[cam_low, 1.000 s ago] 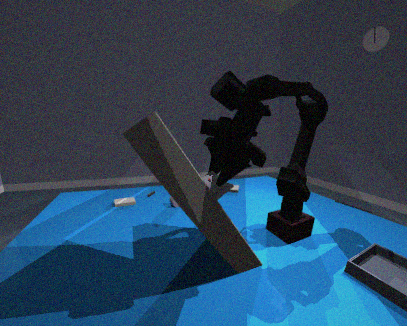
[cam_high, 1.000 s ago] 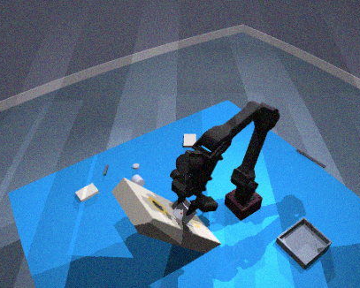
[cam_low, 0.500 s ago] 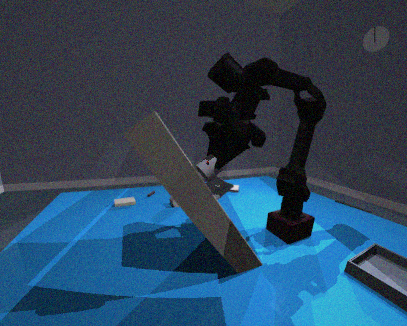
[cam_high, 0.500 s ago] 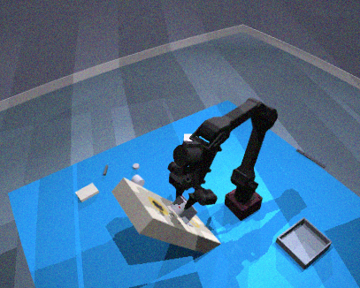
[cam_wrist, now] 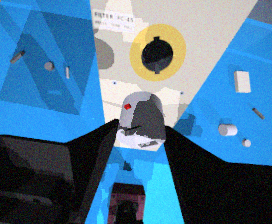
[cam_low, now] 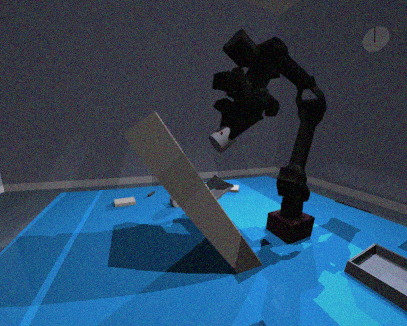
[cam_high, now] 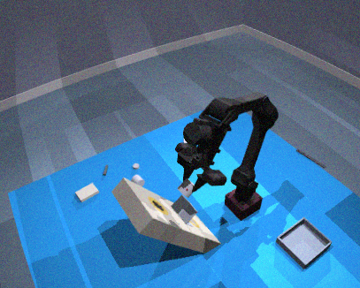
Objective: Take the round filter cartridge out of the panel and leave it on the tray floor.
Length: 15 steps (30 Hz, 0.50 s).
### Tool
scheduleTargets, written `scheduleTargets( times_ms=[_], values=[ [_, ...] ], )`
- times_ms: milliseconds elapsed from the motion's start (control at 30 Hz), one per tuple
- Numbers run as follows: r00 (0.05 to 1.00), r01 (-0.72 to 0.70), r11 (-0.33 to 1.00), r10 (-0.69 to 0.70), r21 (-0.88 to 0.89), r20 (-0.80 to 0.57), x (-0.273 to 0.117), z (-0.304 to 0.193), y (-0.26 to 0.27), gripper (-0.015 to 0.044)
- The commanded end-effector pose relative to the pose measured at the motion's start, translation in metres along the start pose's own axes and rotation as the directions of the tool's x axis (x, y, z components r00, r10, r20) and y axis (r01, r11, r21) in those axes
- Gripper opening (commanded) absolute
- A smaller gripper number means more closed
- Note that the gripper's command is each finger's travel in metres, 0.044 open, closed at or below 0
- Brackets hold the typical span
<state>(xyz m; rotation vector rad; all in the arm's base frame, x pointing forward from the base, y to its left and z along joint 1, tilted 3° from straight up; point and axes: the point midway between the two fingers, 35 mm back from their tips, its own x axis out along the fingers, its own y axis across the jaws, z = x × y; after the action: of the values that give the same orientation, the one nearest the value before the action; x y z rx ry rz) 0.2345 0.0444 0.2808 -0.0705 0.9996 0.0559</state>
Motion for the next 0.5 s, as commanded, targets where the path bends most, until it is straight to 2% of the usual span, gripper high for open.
scheduleTargets(
  times_ms=[0, 467],
  values=[
    [1.0, 0.0, 1.0, 0.0, 0.004, -0.002, -0.002, 0.001, 0.006, 0.0],
    [1.0, -0.004, 1.0, 0.004, 0.008, -0.01, 0.006, 0.003, 0.054, 0.0]
  ],
)
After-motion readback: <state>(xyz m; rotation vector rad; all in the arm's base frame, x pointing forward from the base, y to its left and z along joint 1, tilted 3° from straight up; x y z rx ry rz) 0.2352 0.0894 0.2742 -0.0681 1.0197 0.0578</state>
